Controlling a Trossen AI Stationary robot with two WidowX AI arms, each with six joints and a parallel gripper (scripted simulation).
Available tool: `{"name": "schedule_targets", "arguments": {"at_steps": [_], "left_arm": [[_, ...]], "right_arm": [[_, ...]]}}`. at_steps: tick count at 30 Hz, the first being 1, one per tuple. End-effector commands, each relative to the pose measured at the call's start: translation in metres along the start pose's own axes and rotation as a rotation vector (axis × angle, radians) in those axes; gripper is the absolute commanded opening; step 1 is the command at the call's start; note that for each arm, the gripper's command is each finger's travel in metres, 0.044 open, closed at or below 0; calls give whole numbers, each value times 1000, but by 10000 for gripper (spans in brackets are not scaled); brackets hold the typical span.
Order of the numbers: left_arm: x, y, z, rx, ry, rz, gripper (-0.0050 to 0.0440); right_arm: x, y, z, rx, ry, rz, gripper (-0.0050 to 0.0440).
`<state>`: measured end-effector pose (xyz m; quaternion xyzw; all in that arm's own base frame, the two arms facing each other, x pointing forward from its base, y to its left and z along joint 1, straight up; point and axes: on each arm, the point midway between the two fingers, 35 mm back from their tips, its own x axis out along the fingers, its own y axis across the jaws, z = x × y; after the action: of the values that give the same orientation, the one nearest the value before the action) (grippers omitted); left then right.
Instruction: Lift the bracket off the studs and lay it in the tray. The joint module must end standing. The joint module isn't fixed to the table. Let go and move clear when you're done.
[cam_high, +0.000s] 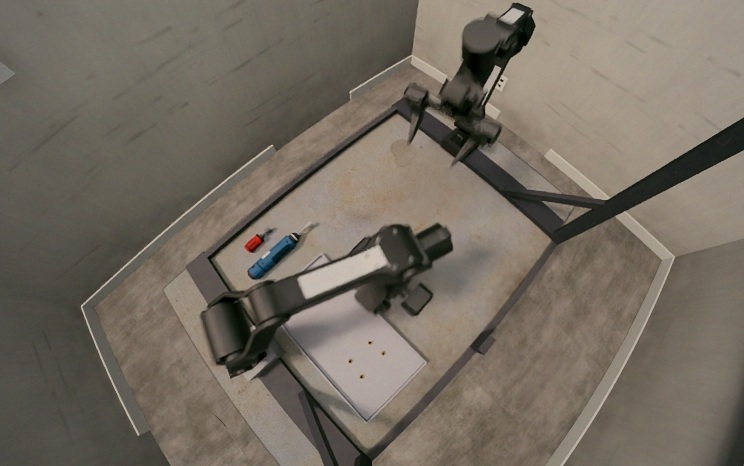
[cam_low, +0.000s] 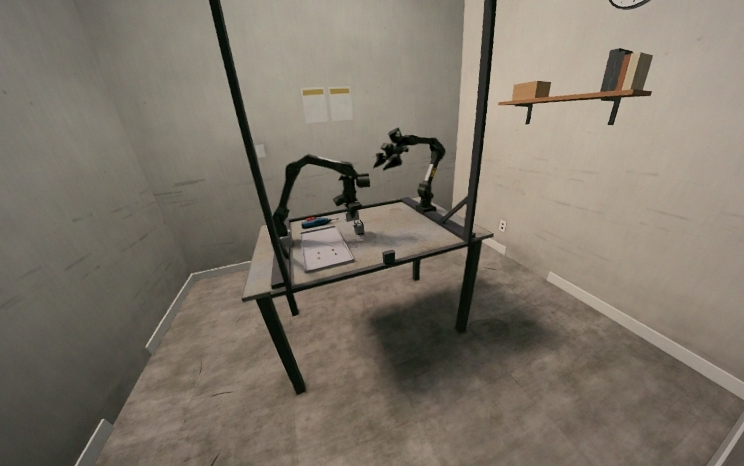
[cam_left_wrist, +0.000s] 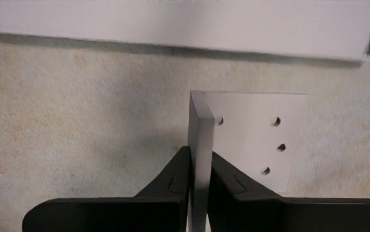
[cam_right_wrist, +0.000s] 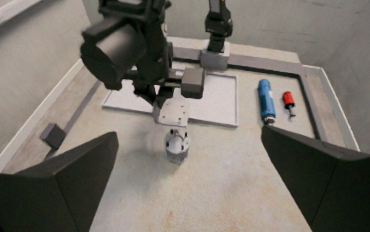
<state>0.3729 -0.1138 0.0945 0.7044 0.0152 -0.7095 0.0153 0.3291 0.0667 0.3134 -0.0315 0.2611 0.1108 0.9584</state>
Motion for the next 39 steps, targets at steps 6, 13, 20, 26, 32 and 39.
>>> {"name": "schedule_targets", "arguments": {"at_steps": [6, 13, 20, 26, 32, 39], "left_arm": [[0, 12, 54, -61, 62, 19, -50], [30, 12, 114, -31, 50, 11, -50], [55, 8, 158, 25, 30, 10, -50], [61, 6, 169, 40, 26, 10, -50], [69, 5, 171, 41, 16, 3, -50], [74, 7, 169, 42, 12, 1, -50]], "right_arm": [[86, 4, 5, 0, 6, 7, 440], [134, 8, -3, -3, 4, 12, 440], [148, 8, -8, -3, 10, 12, 440], [146, 8, -6, -3, 2, 12, 440], [146, 8, -6, -3, 3, 12, 440], [144, 8, -5, -5, 0, 12, 440]]}}
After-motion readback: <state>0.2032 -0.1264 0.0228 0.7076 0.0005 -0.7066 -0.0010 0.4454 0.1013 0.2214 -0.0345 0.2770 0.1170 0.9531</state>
